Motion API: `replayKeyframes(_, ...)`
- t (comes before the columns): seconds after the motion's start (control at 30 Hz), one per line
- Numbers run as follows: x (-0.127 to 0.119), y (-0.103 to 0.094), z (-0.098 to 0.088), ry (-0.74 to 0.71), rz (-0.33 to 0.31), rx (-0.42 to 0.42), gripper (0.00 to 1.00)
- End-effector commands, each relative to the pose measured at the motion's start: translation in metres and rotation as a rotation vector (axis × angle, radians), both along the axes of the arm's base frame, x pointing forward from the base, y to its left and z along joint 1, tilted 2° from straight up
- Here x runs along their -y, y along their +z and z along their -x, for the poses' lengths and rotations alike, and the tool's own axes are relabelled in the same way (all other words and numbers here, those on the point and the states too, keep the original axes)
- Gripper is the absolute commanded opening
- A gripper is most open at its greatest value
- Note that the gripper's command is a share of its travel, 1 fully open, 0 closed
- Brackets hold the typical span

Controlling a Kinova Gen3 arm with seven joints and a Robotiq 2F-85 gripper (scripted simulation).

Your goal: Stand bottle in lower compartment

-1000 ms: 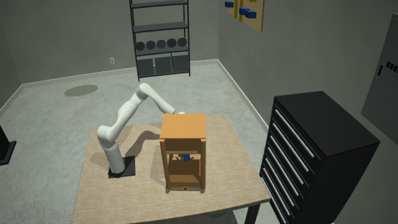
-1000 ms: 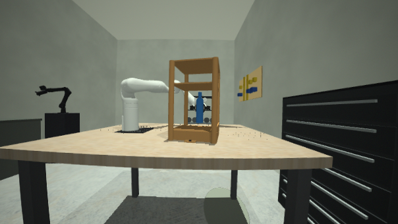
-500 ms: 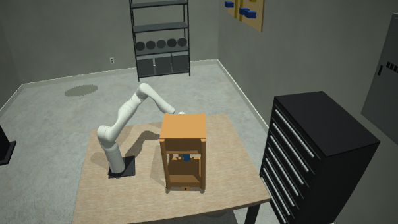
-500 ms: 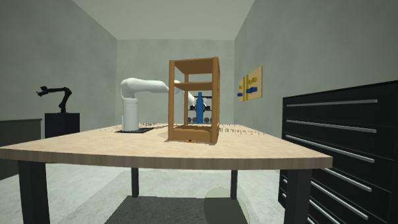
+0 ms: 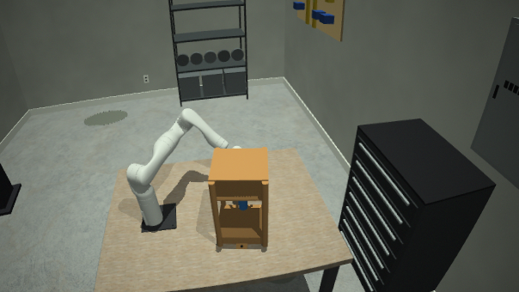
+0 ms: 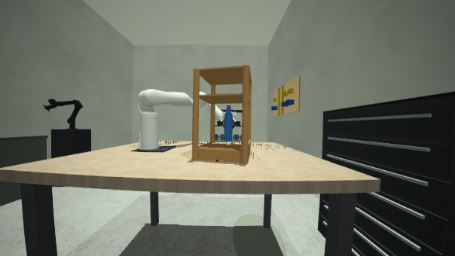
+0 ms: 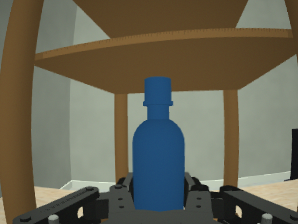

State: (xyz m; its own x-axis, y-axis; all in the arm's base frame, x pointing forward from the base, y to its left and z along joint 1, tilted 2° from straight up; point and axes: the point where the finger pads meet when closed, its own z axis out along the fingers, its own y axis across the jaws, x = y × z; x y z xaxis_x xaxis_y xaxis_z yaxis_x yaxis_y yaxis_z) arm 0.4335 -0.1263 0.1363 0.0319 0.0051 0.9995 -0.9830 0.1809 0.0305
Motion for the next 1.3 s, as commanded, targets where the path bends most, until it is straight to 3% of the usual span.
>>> replayKeyframes(0.0, 0.0, -0.003, 0.0, 0.0, 0.001, 0.0, 0.0)
replayKeyframes(0.4, 0.0, -0.021, 0.0, 0.0, 0.001, 0.0, 0.0)
replayKeyframes(1.27, 0.0, -0.021, 0.001, 0.0, 0.001, 0.0, 0.0)
